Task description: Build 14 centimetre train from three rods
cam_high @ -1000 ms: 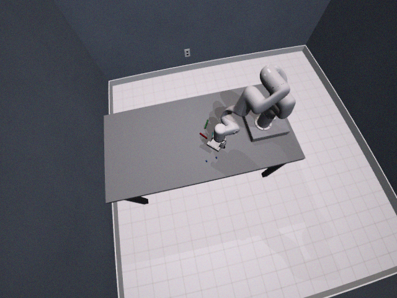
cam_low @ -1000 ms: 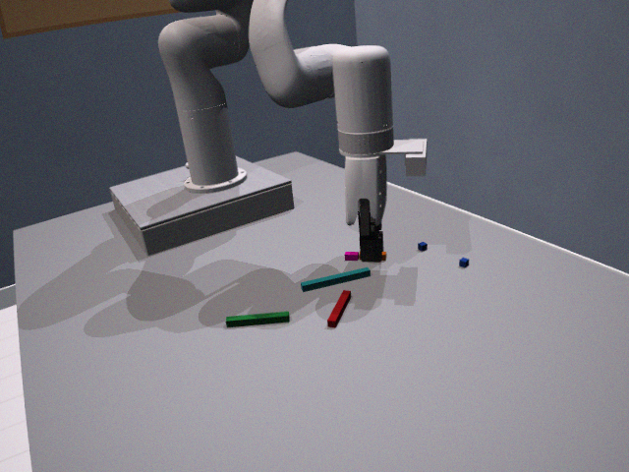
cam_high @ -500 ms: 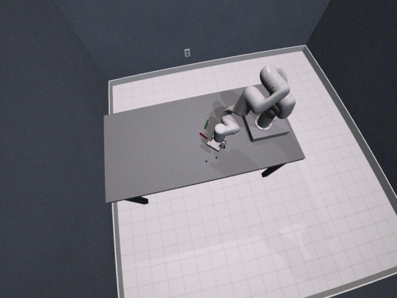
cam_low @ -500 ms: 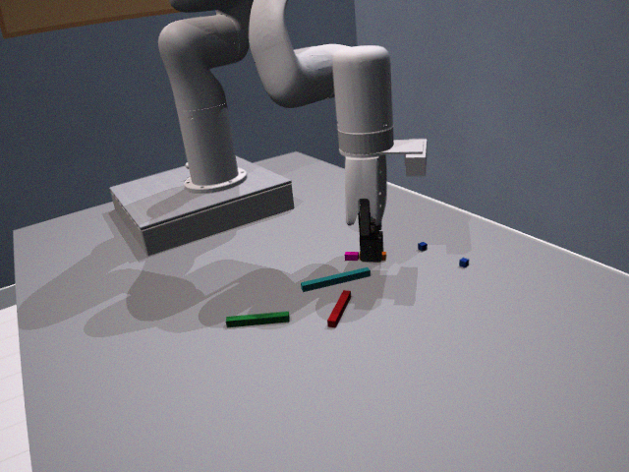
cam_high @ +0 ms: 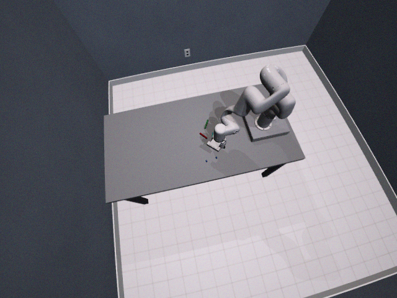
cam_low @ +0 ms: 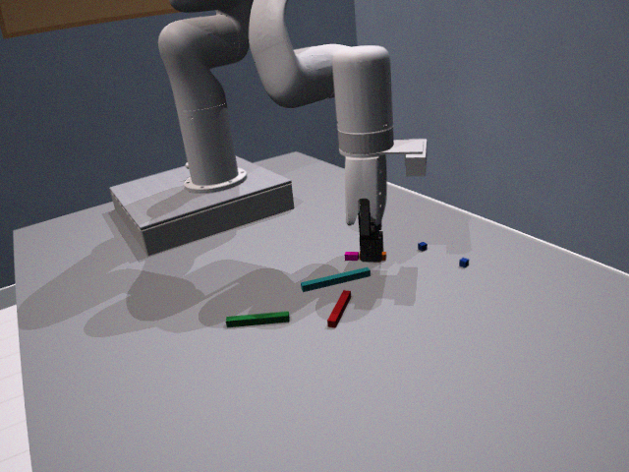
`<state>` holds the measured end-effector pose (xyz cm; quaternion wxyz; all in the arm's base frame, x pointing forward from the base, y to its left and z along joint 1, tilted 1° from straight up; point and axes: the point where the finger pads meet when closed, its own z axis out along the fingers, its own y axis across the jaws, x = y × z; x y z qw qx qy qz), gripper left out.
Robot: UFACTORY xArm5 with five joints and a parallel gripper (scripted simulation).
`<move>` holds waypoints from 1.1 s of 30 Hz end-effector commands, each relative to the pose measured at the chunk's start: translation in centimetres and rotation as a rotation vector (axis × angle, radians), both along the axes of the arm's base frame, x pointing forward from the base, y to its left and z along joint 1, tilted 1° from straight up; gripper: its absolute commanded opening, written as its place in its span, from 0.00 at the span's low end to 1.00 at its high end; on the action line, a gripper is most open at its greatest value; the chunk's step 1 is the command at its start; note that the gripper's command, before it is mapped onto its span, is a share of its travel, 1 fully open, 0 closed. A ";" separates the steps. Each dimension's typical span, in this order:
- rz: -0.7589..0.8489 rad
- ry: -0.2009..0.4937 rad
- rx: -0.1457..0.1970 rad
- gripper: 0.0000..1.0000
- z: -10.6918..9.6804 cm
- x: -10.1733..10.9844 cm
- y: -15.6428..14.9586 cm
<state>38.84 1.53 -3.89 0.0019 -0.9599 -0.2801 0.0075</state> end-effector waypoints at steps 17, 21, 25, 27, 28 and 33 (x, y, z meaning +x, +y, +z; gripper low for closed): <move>0.000 -0.003 0.000 0.24 0.1 0.1 0.0; 0.000 -0.003 0.000 0.24 0.1 0.1 0.0; 0.000 -0.003 0.000 0.24 0.1 0.1 0.0; 0.000 -0.003 0.000 0.24 0.2 0.1 0.0; 0.000 -0.003 0.000 0.24 0.3 0.1 0.0; 0.000 -0.003 0.000 0.24 0.8 0.1 0.0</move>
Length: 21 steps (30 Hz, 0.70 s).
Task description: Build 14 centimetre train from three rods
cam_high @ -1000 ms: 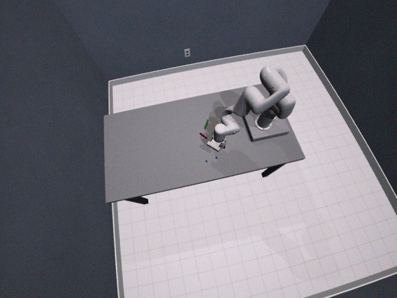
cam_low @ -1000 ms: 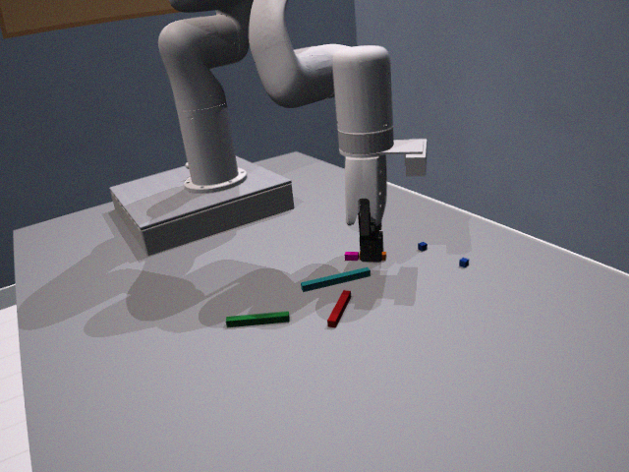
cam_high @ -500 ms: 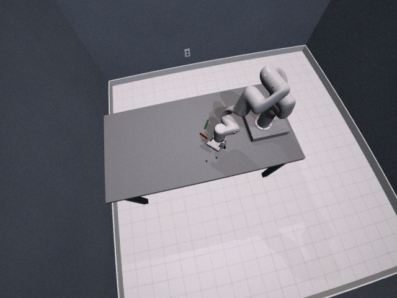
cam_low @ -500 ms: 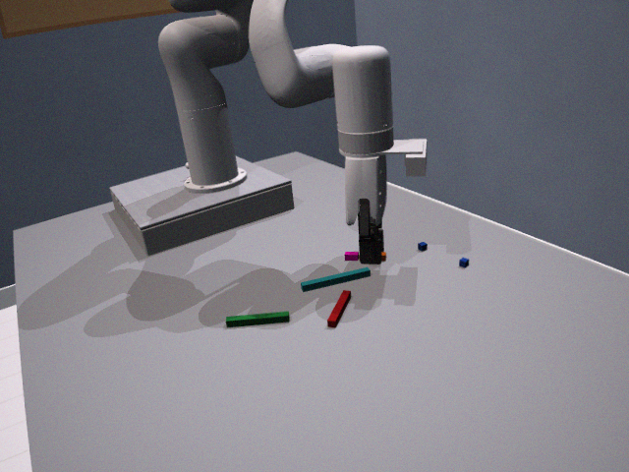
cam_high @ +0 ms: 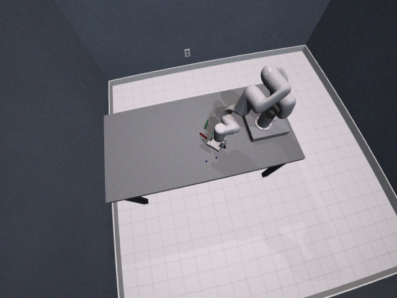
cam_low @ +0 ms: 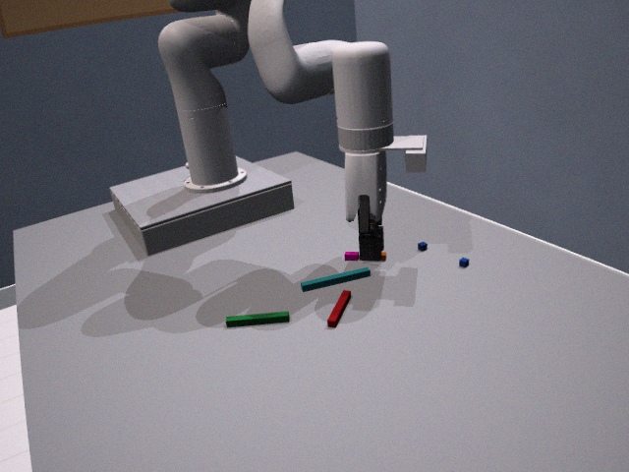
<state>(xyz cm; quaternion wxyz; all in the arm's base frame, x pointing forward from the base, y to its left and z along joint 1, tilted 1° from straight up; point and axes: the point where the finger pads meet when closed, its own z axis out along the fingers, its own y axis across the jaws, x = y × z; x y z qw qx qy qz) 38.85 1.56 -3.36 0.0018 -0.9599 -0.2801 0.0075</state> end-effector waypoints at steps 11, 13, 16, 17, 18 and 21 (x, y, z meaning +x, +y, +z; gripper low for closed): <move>0.000 -0.003 0.000 0.24 5.6 0.2 0.1; 0.000 -0.003 0.000 0.24 6.6 0.2 0.1; 0.000 -0.003 0.000 0.24 7.4 0.2 0.1; 0.000 -0.003 0.000 0.24 7.4 0.2 0.1; 0.000 -0.003 0.000 0.24 7.7 0.2 0.1; 0.000 -0.003 0.000 0.24 8.3 0.2 0.1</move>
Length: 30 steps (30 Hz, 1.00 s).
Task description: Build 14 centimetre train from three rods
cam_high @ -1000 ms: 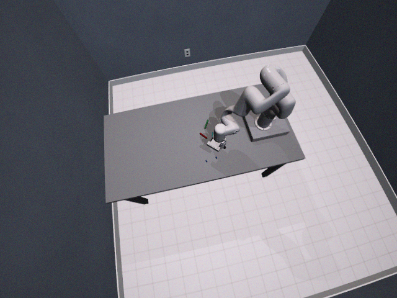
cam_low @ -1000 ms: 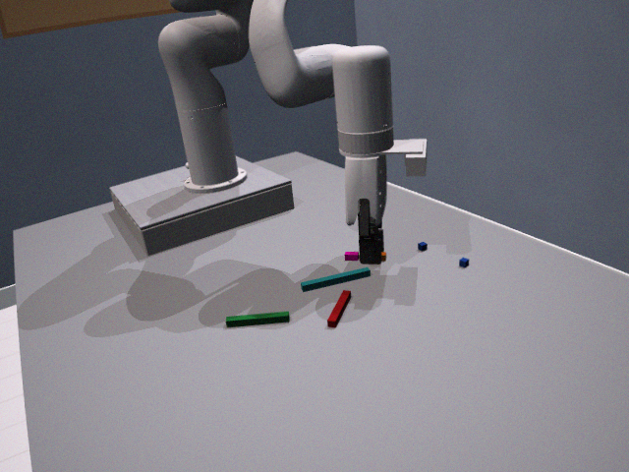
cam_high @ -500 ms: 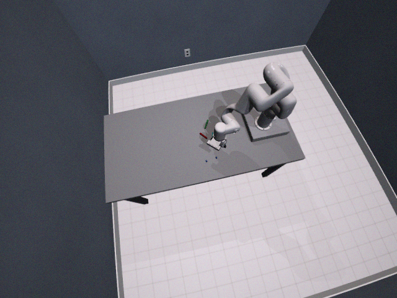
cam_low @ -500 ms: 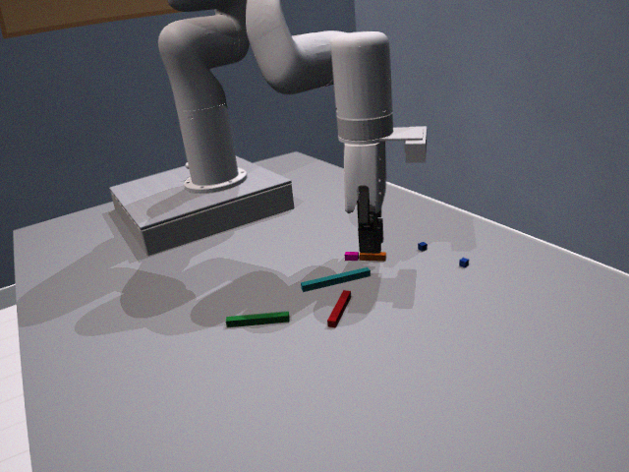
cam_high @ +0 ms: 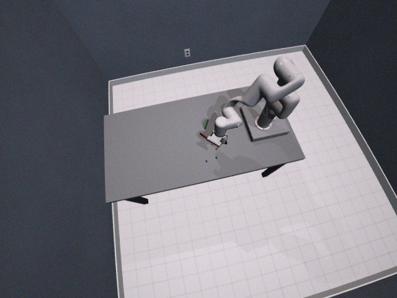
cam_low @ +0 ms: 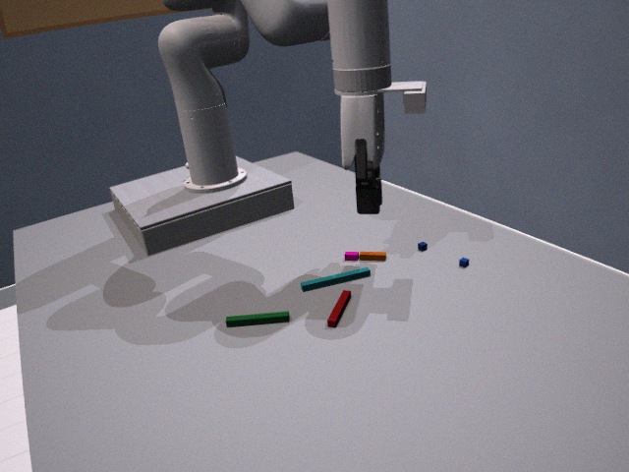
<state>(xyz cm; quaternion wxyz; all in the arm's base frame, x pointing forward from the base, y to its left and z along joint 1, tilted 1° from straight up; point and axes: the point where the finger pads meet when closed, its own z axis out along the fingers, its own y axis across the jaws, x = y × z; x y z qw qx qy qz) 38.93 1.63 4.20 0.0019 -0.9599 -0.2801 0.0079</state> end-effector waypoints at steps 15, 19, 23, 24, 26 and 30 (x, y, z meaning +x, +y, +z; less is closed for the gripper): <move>0.000 -0.004 0.000 1.00 0.9 0.2 0.0; 0.000 -0.004 0.000 1.00 0.9 0.2 0.0; 0.000 -0.004 0.000 1.00 0.9 0.2 0.0; 0.000 -0.004 0.000 1.00 0.9 0.2 0.0; -0.002 -0.004 0.000 1.00 0.9 0.2 0.0; -0.012 -0.004 0.000 1.00 0.9 0.2 -0.1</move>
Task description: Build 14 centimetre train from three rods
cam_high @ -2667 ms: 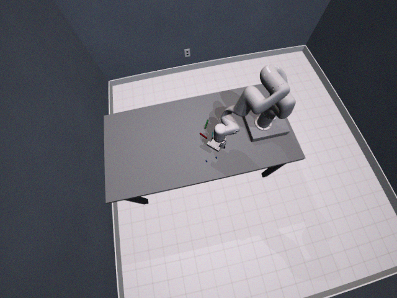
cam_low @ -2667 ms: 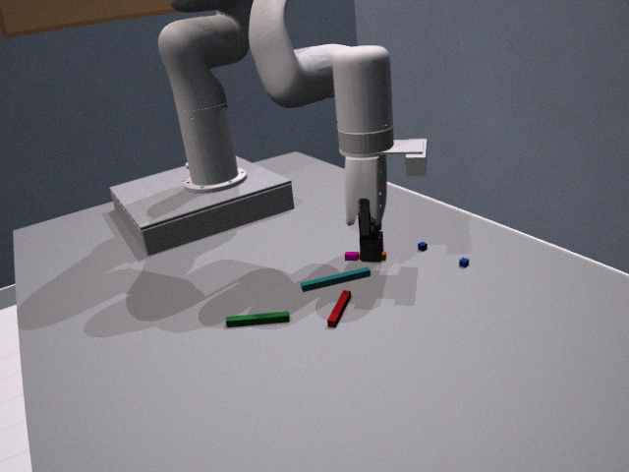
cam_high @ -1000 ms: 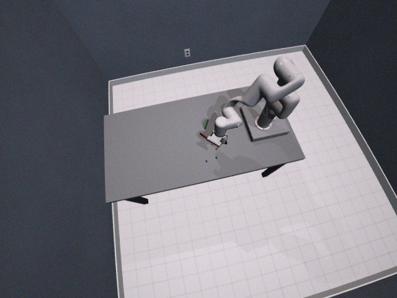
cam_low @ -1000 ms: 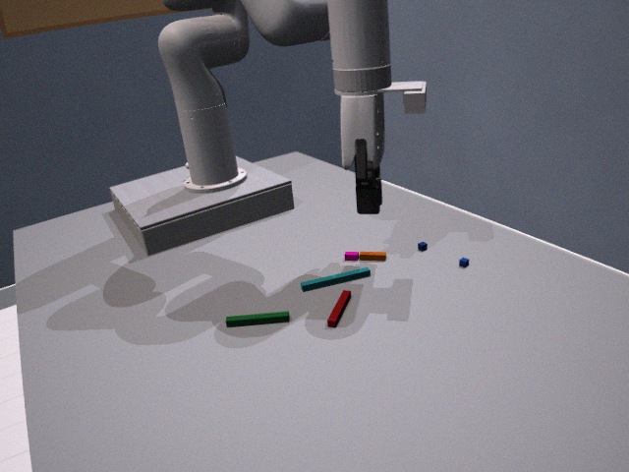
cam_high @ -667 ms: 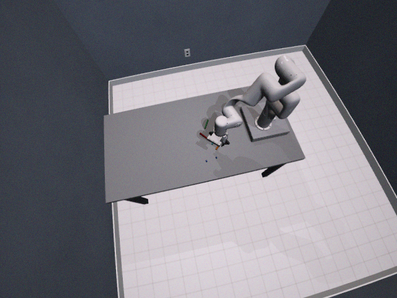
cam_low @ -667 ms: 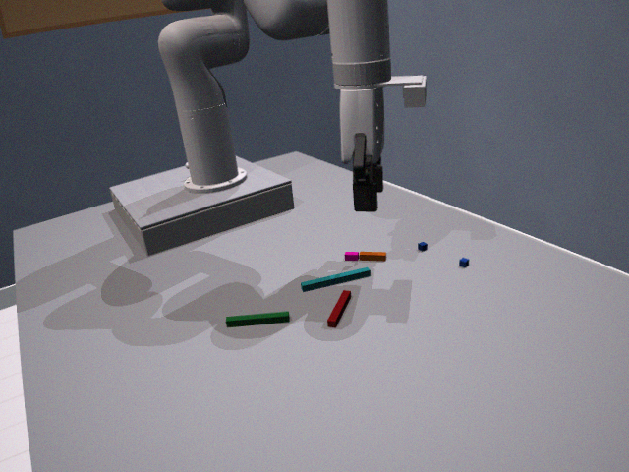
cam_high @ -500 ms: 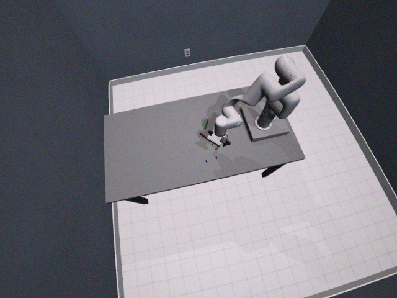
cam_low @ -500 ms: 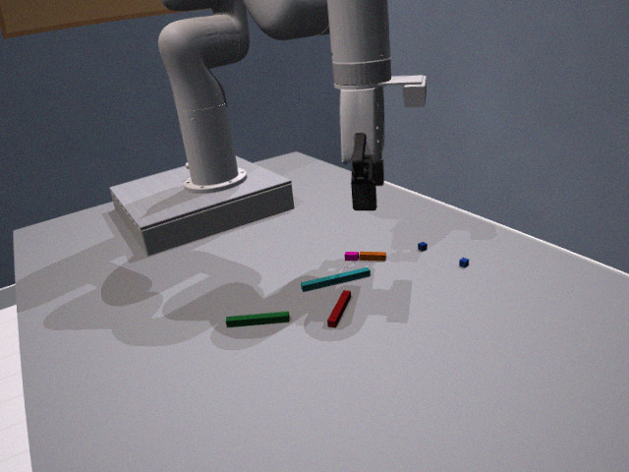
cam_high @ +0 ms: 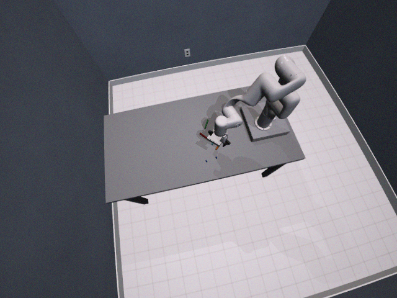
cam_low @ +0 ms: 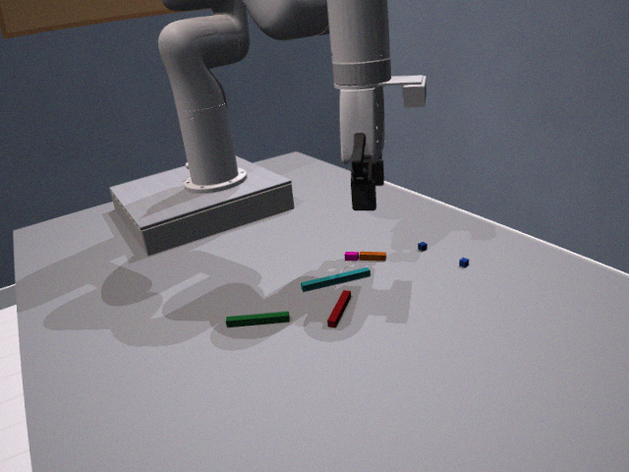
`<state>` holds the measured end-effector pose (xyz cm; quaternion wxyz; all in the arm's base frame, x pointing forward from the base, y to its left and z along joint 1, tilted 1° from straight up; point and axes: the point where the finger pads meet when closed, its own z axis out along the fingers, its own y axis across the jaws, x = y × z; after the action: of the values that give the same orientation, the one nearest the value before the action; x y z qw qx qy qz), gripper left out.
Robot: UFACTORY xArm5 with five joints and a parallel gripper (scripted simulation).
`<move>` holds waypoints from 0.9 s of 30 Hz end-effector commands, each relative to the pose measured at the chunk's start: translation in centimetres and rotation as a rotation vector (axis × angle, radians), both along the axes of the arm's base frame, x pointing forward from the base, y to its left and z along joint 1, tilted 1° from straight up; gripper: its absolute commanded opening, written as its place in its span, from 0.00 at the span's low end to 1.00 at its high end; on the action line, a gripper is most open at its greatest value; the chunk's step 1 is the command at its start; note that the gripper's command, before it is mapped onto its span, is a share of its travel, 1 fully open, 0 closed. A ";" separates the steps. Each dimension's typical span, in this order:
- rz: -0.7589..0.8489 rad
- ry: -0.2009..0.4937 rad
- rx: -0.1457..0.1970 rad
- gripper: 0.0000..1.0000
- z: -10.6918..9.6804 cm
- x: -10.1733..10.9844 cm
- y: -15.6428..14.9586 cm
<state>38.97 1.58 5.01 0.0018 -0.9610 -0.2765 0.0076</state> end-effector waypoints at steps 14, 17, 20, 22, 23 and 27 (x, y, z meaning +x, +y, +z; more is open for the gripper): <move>-0.455 -0.005 -0.005 1.00 -0.2 0.8 -3.3; -0.492 -0.005 -0.005 1.00 -0.2 0.8 -3.5; -0.651 -0.005 -0.007 1.00 -0.3 0.9 -4.7; -0.721 -0.005 -0.008 1.00 -0.4 1.0 -5.2; -0.759 -0.005 -0.008 1.00 -0.4 1.0 -5.5; -0.907 -0.006 -0.010 1.00 -0.5 1.1 -6.6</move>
<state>39.84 -4.08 4.51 -0.0001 -0.9941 0.1080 0.0065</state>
